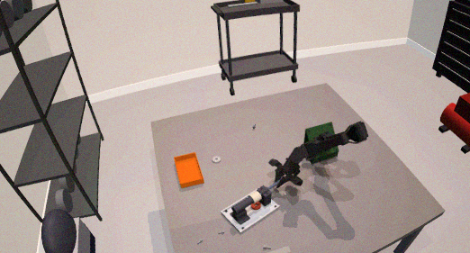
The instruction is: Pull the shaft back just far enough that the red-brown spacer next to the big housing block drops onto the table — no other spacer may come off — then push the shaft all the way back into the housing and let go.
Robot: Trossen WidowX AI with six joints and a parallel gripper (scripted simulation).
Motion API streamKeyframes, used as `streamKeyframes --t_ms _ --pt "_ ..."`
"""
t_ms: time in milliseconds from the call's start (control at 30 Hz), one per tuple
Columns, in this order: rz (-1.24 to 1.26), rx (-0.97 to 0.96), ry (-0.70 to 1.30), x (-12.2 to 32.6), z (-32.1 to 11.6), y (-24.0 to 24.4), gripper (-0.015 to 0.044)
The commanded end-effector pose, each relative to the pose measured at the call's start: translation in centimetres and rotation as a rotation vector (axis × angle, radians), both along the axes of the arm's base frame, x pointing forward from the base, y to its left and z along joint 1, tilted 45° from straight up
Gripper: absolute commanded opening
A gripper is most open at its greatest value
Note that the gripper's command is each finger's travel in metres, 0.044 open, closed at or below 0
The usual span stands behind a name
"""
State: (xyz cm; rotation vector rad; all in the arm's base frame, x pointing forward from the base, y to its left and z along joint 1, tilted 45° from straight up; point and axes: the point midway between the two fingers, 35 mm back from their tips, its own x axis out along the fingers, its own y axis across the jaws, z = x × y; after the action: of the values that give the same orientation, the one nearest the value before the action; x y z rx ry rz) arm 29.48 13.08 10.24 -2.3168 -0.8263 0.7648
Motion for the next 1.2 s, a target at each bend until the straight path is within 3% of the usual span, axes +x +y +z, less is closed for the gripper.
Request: streamKeyframes --t_ms 0,1167 --pt "0.001 0.002 -0.002 0.4 0.2 0.1 0.0000" --pt "0.001 0.003 -0.003 1.6 0.5 0.5 0.0000"
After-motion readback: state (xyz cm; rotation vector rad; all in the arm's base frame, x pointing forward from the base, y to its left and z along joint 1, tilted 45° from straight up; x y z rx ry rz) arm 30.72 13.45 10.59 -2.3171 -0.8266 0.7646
